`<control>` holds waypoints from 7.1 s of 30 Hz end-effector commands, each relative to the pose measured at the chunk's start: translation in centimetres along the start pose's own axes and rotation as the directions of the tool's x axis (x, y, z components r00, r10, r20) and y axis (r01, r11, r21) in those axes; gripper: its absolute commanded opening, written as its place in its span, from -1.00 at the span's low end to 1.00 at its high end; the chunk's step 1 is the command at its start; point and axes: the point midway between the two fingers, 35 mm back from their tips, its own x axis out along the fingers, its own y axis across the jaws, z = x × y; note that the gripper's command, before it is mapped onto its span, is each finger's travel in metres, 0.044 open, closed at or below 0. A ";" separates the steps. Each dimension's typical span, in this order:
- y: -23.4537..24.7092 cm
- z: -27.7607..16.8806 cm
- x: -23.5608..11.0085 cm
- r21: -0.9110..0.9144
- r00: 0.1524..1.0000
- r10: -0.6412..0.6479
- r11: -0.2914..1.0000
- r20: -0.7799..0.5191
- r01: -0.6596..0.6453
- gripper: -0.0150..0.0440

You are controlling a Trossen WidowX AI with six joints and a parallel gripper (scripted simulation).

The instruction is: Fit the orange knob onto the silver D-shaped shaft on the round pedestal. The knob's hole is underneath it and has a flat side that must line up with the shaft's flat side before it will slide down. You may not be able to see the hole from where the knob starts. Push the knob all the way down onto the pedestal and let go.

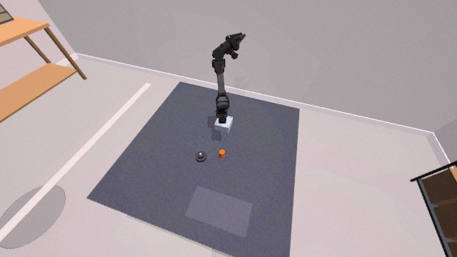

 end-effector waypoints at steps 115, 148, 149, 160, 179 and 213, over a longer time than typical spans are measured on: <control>19.3 50.4 -49.6 0.359 -0.505 -0.272 0.930 0.819 0.081 1.00; 17.8 54.7 -52.2 0.359 -0.505 -0.272 0.930 0.819 0.081 1.00; 17.7 54.8 -52.3 0.359 -0.505 -0.272 0.930 0.819 0.081 1.00; 17.6 55.1 -52.5 0.359 -0.505 -0.272 0.930 0.819 0.081 0.38; 20.3 49.7 -49.3 0.358 -0.505 -0.271 0.930 0.819 0.082 -0.49; 21.2 41.2 -43.8 0.085 -0.452 0.032 0.968 0.892 0.237 -0.49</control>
